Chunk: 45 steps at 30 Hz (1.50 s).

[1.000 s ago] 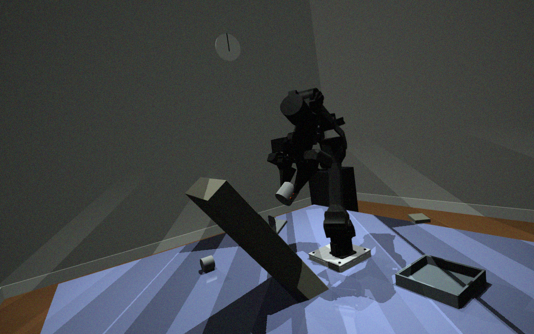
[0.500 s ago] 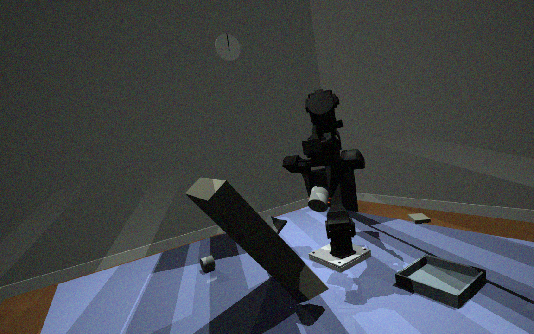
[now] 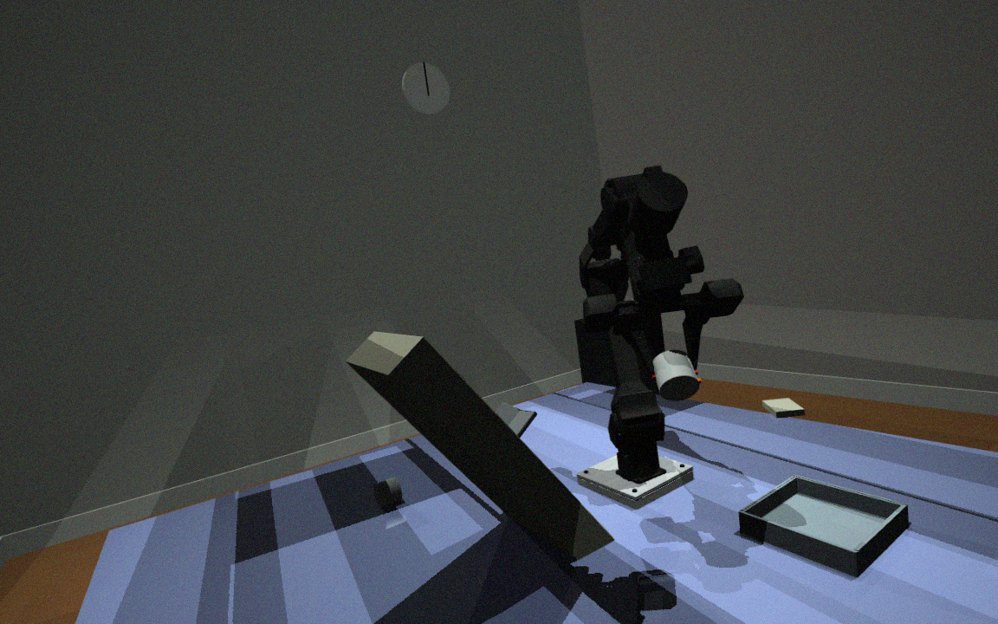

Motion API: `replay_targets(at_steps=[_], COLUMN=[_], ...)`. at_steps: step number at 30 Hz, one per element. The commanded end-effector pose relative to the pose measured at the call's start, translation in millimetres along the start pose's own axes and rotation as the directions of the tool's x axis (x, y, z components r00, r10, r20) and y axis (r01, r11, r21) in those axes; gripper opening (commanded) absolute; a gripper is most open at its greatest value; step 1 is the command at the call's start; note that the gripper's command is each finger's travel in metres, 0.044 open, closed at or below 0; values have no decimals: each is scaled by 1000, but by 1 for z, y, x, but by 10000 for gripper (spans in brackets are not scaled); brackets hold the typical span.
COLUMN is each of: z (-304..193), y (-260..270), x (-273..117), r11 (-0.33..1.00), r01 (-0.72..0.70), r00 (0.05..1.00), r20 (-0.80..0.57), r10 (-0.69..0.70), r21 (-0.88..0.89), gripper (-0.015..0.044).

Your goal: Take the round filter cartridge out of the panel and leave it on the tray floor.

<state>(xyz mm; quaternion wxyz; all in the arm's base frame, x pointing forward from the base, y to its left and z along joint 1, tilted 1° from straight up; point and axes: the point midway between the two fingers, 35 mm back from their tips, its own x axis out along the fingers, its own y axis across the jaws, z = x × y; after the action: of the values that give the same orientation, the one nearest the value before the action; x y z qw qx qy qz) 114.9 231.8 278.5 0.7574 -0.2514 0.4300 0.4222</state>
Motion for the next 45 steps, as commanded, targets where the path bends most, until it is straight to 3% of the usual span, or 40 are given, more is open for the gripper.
replay_targets(at_steps=[1, 20, 45], z=[-1, -23, -125], y=[23, 80, 172], x=[2, 27, 79], r11=[992, 934, 709], r01=[-64, -180, -355], r00=[998, 983, 924], r20=[7, -12, -112], r10=[65, 186, 365], r21=[-106, -310, -610], gripper=[0, 0, 0])
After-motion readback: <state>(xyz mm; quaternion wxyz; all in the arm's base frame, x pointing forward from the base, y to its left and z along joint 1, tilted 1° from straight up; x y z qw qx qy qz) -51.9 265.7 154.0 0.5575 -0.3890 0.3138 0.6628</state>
